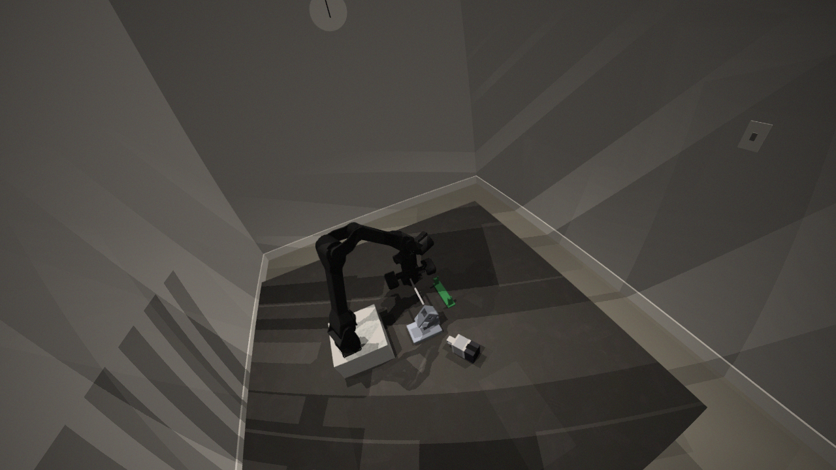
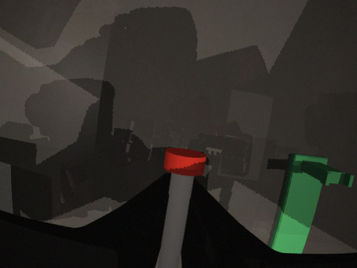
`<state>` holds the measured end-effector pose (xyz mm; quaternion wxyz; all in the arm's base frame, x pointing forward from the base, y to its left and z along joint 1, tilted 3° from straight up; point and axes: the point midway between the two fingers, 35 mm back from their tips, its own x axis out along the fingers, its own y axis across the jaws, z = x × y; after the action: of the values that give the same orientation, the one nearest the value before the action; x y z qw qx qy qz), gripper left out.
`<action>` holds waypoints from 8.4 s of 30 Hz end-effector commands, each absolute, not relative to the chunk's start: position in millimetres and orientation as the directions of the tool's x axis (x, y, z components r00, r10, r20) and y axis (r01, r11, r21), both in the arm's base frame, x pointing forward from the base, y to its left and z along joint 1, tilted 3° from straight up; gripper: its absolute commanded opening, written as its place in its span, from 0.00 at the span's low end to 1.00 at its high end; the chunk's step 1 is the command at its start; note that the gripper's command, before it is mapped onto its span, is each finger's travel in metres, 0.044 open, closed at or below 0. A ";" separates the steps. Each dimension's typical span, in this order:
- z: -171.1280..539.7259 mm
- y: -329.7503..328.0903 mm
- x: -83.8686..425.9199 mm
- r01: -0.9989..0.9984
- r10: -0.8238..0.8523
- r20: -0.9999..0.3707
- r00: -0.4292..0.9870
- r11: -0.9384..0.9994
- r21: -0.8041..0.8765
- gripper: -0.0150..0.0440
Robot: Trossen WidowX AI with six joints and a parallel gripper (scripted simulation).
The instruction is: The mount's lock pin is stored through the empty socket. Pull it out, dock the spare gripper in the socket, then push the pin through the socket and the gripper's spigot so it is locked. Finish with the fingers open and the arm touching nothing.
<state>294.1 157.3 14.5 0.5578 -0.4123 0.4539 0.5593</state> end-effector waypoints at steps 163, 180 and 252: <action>30.8 198.9 386.8 -0.989 0.208 -0.968 -0.139 0.015 0.145 0.59; 48.6 189.5 385.5 -0.990 0.191 -0.972 -0.137 0.017 0.142 0.73; -31.6 140.9 396.3 -1.000 0.118 -0.993 0.015 0.016 -0.013 0.25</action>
<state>396.1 141.4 -31.5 0.5356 -0.4684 0.4681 0.5241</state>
